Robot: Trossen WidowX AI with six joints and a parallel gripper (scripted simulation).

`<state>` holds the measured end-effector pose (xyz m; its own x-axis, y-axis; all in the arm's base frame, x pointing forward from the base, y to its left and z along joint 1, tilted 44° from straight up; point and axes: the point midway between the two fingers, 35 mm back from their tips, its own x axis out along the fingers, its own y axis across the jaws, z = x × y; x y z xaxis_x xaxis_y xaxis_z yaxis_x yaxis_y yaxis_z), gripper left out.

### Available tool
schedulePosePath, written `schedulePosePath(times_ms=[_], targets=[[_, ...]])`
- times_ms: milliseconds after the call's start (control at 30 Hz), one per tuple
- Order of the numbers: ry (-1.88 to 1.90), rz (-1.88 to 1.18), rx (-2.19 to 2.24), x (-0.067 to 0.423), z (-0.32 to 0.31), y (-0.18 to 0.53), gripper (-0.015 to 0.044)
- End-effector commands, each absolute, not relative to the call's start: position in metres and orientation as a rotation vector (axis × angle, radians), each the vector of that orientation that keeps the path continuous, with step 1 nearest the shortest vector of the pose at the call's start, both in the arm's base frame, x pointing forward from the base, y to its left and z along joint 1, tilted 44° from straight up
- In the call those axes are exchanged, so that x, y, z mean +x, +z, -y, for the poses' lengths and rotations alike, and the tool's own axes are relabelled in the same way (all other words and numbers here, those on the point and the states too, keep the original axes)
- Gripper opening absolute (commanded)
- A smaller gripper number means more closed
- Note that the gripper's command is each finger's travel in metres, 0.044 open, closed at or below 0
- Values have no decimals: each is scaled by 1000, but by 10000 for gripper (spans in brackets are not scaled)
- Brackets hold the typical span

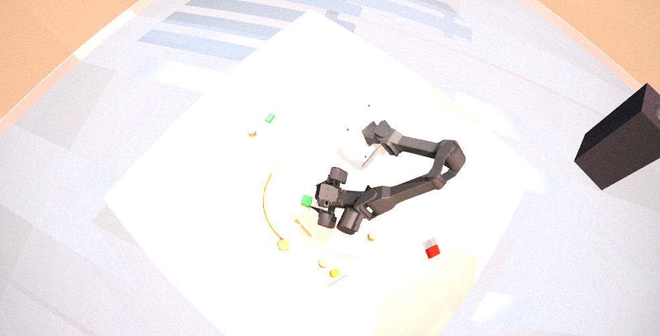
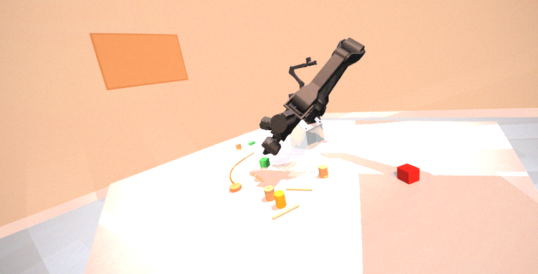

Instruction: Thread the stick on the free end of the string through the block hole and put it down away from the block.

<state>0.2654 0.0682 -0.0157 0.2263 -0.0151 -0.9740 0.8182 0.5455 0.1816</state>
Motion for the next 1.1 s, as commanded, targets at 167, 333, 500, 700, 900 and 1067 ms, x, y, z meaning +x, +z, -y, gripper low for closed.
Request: schedulePosePath(times_ms=[167,333,500,700,900,1067], targets=[[-121,-1514,345,269,-64,-30,440],[277,-1565,106,271,-61,-37,440],[636,-1516,-59,274,-57,-41,440],[919,-1400,-193,277,-54,-44,440],[1172,-1222,-307,281,-50,-45,440],[1349,-1033,-414,285,-47,-46,440]])
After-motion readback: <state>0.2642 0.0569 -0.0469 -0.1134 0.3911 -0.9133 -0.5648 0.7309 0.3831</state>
